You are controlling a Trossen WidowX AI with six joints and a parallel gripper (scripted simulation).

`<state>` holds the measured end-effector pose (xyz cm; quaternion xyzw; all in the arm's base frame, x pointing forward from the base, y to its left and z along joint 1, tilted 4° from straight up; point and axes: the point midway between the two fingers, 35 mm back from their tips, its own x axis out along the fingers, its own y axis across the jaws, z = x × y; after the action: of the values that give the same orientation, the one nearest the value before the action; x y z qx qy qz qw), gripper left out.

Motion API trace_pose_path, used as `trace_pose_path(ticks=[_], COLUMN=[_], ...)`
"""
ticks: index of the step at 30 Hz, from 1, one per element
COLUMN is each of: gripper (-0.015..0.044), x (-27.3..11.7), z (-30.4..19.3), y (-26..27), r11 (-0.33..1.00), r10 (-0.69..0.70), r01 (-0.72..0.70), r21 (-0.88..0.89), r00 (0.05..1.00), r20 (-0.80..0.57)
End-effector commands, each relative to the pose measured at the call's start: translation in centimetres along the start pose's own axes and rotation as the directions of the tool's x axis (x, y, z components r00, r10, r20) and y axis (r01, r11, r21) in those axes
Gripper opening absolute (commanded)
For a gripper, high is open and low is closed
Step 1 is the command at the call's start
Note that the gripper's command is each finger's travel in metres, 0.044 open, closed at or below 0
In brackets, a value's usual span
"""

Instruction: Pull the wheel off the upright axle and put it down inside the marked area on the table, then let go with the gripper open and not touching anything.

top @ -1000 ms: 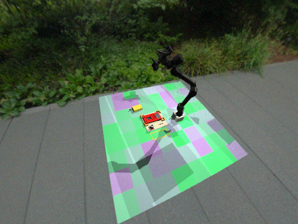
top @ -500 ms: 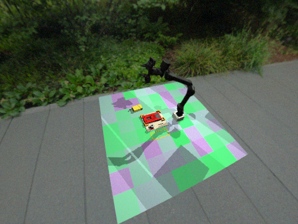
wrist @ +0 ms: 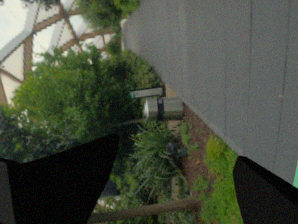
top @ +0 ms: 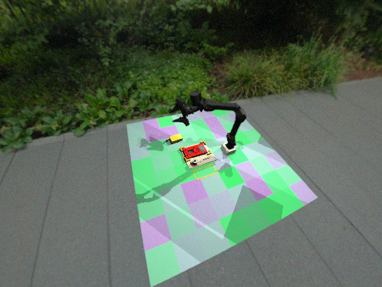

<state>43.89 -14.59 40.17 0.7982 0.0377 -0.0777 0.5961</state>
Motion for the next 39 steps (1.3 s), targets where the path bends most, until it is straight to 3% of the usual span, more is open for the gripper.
trace_pose_path(ticks=[1, 13, 24, 33, 39], gripper=[0.03, 0.03, 0.03, 0.03, 0.03], x=[1.6, 3.5, 1.0, -3.4, -3.8], z=[-0.3, -2.7, -5.3, -6.8, -6.9], y=[-3.8, -16.2, -26.8, -33.5, -33.9], r11=[0.992, 0.853, 0.573, 0.259, 0.236], r10=[-0.125, -0.521, -0.815, -0.941, -0.944], r01=[0.124, 0.518, 0.819, 0.965, 0.971], r21=[0.027, 0.062, 0.025, -0.032, -0.036], r00=[0.992, 0.852, 0.567, 0.26, 0.238], r20=[0.017, 0.055, 0.119, 0.218, 0.227])
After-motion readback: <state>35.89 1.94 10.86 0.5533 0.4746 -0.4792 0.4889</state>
